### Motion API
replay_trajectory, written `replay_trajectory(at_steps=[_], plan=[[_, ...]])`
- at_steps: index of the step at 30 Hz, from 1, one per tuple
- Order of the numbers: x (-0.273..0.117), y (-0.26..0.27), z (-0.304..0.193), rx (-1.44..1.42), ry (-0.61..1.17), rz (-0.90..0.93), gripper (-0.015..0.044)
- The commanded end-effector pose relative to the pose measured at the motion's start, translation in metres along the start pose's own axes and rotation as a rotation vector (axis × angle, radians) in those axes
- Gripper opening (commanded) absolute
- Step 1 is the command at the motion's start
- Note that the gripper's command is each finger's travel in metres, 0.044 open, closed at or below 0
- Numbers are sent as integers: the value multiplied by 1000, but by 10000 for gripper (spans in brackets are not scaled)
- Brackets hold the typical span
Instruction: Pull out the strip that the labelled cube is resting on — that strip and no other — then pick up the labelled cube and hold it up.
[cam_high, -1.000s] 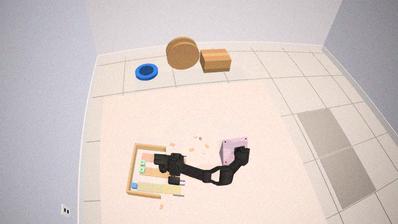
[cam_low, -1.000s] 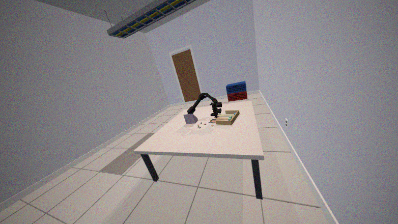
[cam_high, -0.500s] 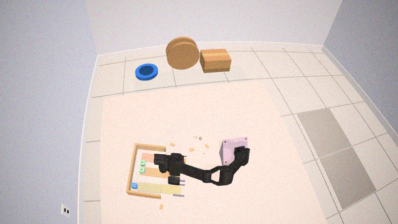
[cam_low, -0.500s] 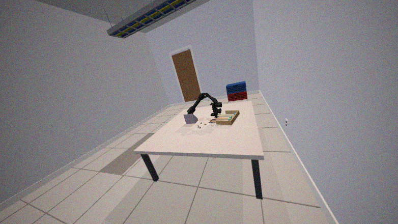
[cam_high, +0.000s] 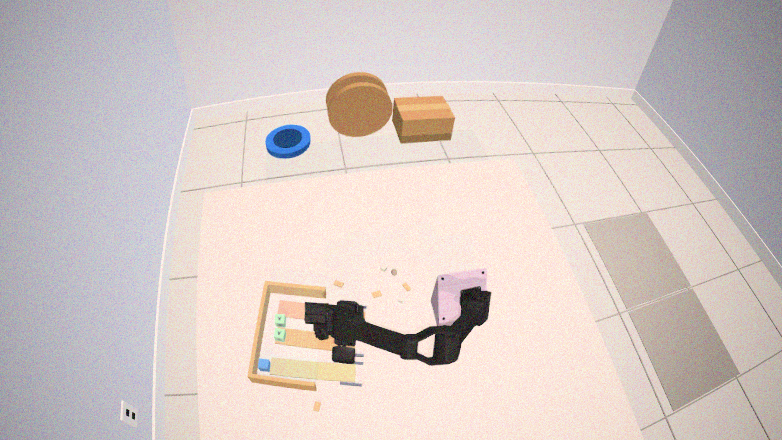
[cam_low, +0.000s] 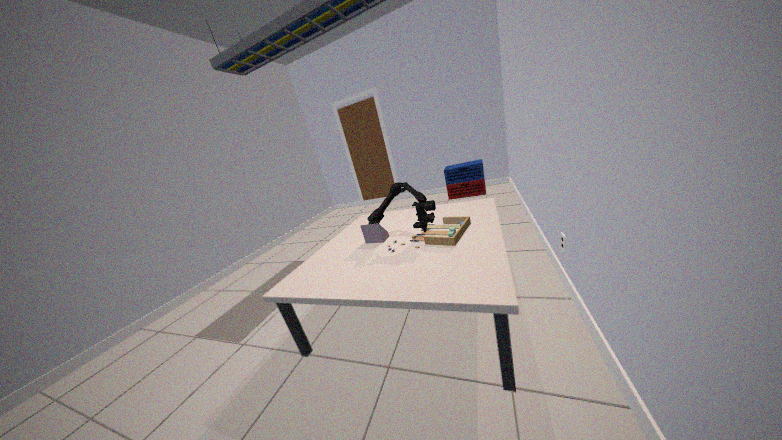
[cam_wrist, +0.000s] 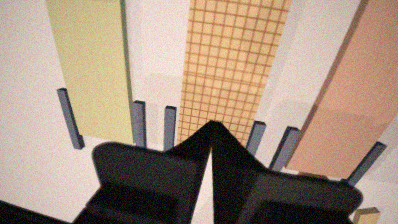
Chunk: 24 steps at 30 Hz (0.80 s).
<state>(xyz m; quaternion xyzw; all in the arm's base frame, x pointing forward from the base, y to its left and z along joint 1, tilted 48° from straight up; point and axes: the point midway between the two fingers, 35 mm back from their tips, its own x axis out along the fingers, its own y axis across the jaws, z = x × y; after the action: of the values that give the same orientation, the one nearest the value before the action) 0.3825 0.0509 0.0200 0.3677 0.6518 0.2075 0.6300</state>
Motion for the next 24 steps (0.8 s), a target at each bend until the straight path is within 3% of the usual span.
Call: replay_trajectory(at_steps=[1,24], plan=[[4,0,-10,9,15,1,0],[4,0,-45,11,17,1,0]])
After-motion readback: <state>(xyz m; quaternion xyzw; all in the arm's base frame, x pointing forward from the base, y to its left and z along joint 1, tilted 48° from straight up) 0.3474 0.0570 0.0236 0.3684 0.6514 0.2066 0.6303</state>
